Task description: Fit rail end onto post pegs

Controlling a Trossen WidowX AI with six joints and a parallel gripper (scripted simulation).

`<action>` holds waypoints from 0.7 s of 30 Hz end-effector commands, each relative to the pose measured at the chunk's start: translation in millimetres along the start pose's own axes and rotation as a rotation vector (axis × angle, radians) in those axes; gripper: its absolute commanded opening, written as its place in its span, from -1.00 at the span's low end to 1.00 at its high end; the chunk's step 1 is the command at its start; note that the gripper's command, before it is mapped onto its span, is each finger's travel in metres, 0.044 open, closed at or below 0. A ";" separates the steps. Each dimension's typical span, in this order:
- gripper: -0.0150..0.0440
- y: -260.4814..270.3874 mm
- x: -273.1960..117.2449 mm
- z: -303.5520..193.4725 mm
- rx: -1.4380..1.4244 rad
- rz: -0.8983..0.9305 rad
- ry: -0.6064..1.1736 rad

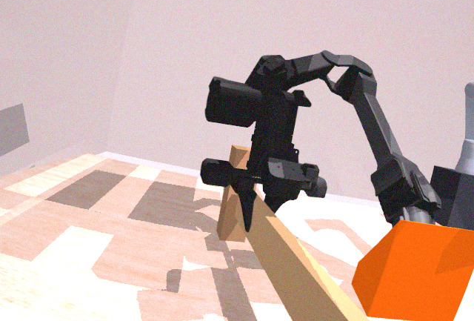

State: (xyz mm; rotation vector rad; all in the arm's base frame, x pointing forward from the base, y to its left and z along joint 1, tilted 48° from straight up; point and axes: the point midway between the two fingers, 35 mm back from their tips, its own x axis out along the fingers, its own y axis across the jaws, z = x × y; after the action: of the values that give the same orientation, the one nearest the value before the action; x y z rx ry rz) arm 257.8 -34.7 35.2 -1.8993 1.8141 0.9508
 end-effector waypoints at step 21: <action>-0.49 -0.1 -1.1 -8.6 -0.001 -0.003 0.000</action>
State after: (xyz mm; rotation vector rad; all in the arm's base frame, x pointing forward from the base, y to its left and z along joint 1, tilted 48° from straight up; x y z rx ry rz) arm 259.2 -39.1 39.9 -1.8996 1.8144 0.9507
